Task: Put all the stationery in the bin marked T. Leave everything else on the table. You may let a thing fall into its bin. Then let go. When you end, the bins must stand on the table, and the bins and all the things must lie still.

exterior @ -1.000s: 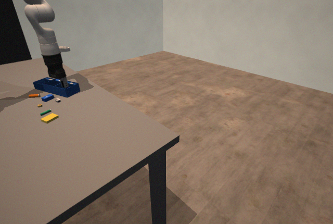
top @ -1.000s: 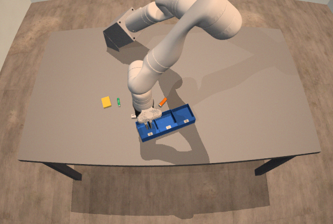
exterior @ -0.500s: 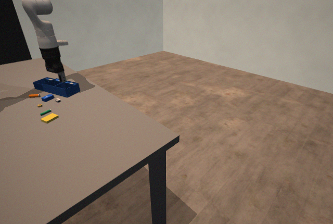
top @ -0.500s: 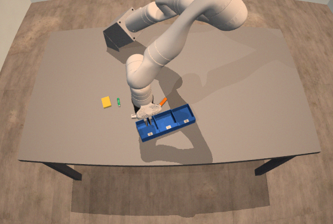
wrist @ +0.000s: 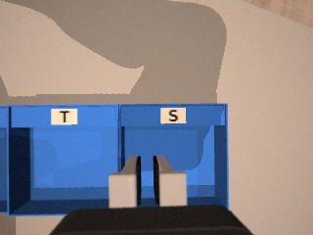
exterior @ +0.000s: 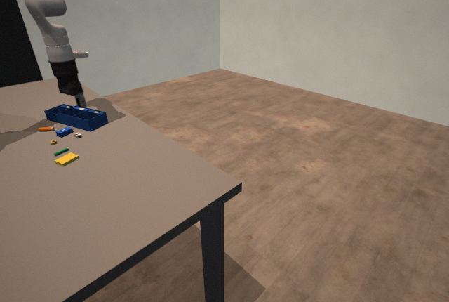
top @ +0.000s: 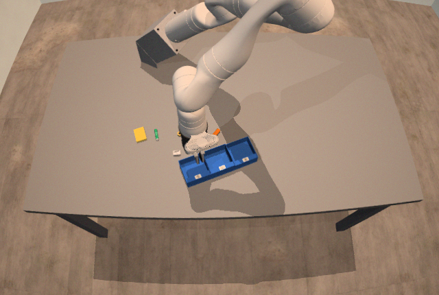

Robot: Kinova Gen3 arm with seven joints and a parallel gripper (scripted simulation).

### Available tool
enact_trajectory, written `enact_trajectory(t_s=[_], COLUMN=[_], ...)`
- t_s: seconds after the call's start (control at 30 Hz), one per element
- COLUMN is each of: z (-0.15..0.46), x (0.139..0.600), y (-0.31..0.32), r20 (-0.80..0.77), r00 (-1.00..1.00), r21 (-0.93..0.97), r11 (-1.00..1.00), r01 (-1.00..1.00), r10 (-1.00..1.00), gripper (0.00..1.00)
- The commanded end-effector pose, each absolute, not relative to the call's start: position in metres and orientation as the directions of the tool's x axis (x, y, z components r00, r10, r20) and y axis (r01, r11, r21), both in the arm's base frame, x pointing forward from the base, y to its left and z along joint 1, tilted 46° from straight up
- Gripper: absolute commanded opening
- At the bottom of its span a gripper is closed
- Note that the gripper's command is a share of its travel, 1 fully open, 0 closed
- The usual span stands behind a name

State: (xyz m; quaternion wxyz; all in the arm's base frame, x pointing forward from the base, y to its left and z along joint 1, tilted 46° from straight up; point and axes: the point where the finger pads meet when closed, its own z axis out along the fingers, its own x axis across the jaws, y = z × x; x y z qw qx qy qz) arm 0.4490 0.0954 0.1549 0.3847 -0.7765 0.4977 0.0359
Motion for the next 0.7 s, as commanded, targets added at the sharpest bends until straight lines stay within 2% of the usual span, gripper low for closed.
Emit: enact_trajectory(t_s=[0.0, 0.27, 0.67], z=[0.166, 0.183, 0.182], x=[0.441, 0.421, 0.418], y=[0.11, 0.14, 0.15], r20=[-0.436, -0.436, -0.43], r00=[0.501, 0.501, 0.512], r21=[-0.564, -0.564, -0.567], r11=[-0.207, -0.207, -0.218], r01=[-0.799, -0.8, -0.794], r10=[-0.748, -0.747, -0.743], gripper=[0.31, 0.31, 0.31])
